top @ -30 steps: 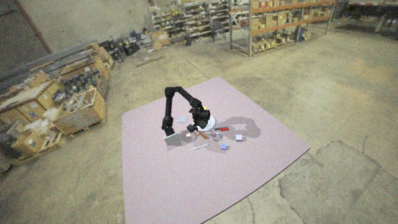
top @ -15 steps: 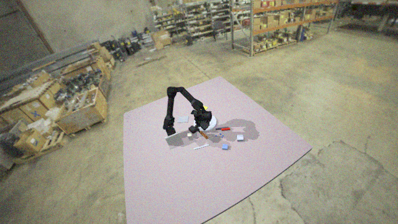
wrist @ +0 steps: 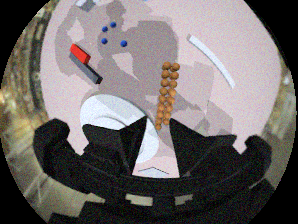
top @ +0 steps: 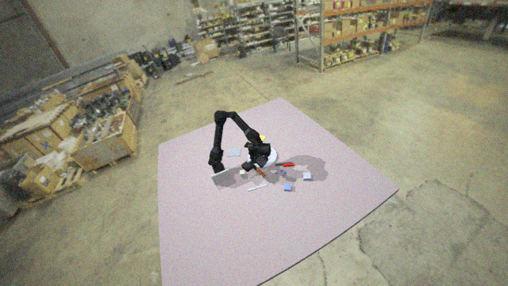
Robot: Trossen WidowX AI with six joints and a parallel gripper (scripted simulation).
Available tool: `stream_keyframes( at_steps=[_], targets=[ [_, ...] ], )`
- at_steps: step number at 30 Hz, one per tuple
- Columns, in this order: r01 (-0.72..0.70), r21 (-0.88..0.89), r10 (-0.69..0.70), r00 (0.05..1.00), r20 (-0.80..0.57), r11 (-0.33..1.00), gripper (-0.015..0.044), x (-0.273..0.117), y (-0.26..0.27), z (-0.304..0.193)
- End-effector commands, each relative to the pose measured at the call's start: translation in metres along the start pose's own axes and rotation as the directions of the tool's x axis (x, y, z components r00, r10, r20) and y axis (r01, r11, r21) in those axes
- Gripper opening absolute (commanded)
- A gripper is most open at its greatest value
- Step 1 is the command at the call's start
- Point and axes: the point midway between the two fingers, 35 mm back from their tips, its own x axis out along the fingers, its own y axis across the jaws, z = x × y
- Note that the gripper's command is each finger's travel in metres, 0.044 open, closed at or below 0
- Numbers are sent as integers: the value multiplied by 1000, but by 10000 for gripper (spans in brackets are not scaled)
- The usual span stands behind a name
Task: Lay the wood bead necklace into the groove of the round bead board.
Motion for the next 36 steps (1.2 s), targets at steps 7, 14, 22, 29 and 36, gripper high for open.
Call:
stream_keyframes(
  at_steps=[7, 14, 22, 29, 36],
  targets=[
    [4, 0, -4, 1000, 2, 1000, 0, 0, 0, 0],
    [4, 0, -4, 1000, 2, 1000, 0, 0, 0, 0],
    [4, 0, -4, 1000, 2, 1000, 0, 0, 0, 0],
    [4, 0, -4, 1000, 2, 1000, 0, 0, 0, 0],
    [4, 0, -4, 1000, 2, 1000, 0, 0, 0, 0]
  ],
)
